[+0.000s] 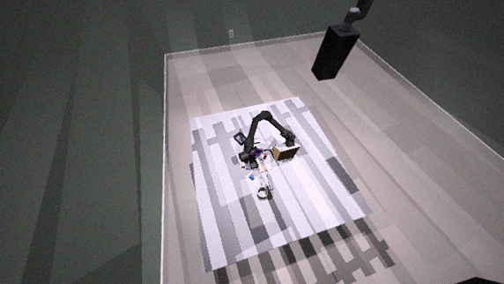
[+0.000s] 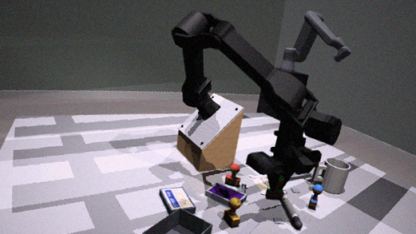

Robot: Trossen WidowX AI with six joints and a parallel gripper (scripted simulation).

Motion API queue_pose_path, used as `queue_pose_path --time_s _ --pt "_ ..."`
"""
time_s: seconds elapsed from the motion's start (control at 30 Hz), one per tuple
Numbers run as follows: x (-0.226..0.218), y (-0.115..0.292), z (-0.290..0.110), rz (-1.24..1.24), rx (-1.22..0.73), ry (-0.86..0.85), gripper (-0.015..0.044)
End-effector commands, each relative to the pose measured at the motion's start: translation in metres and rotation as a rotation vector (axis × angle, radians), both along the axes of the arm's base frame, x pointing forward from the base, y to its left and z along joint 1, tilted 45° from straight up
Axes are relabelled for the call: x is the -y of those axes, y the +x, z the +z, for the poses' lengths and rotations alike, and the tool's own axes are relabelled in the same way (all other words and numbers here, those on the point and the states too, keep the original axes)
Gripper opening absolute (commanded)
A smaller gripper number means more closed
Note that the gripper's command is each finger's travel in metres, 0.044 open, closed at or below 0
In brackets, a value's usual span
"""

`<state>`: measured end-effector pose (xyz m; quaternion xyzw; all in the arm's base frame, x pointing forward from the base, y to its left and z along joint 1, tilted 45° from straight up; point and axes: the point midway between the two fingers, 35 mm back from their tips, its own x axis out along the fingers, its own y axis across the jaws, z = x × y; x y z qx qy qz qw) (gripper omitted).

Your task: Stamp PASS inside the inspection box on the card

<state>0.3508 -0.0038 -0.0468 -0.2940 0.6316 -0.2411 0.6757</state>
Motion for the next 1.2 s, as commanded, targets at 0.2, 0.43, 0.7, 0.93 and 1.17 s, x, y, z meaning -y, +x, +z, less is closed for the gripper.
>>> queue_pose_path --time_s 0.2,0.43,0.7,0.93,1.17 --pt "-0.004 0.0 0.004 -0.003 0.001 0.004 0.0" --pt "-0.006 -0.001 0.006 -0.003 0.001 0.005 0.0" --pt "-0.009 -0.001 0.009 -0.003 0.001 0.005 0.0" --pt "-0.011 -0.002 0.011 -0.003 0.001 0.006 0.0" --pt "-0.014 -0.002 0.014 -0.003 0.001 0.006 0.0"
